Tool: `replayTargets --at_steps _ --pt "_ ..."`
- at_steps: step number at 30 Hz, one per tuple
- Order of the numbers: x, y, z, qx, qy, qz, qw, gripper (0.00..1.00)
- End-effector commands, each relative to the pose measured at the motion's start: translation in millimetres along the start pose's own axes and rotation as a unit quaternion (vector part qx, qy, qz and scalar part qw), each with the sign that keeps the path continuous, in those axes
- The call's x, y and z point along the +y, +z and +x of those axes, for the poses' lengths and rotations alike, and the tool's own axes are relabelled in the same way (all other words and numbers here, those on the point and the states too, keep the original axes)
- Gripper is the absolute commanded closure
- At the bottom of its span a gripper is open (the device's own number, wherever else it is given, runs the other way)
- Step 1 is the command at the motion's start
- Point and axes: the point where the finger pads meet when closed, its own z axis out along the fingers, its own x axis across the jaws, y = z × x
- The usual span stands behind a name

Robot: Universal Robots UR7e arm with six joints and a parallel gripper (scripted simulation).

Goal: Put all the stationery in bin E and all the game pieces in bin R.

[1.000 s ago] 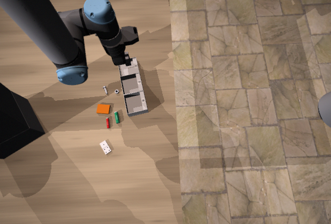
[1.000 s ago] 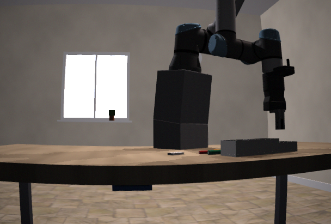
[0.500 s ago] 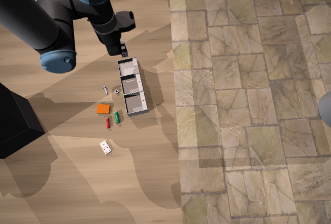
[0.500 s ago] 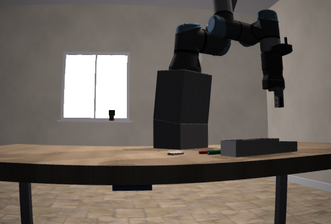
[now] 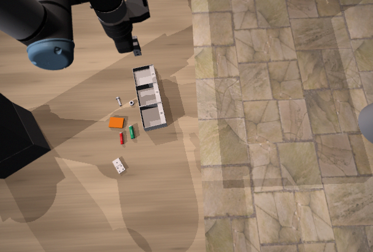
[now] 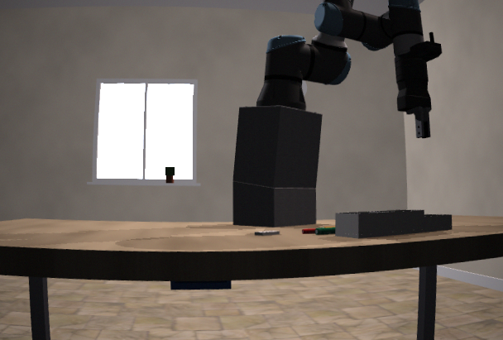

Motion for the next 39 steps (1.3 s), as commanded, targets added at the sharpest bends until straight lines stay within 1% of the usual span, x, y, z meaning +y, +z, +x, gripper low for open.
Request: replayTargets --at_steps 1,6,11,13,14,16,22,28,30,31,39 --pt "6.4 5.8 14.1 0.000 0.050 0.000 0.999 0.21" --pt "22.8 20.7 49.4 0.000 0.145 0.000 0.989 0.21" --pt "39.2 35.7 84.7 0.000 0.233 -0.002 0.973 0.21" --pt "39.2 35.7 84.7 0.000 0.233 -0.002 0.973 0.21" --pt "42.5 38.7 91.8 0.000 0.282 -0.002 0.959 0.21" --pt "49.0 44.7 105.9 0.001 0.306 -0.003 0.952 0.21" --pt "68.7 62.6 148.3 0.001 0.408 -0.004 0.913 0.21" --pt "88.4 80.6 190.7 0.001 0.505 -0.003 0.863 0.21" --pt "88.4 80.6 190.7 0.001 0.505 -0.003 0.863 0.21" --pt "91.6 83.5 197.8 0.000 0.548 0.000 0.836 0.21" --pt "117.9 107.5 254.3 0.000 0.549 0.000 0.836 0.21"
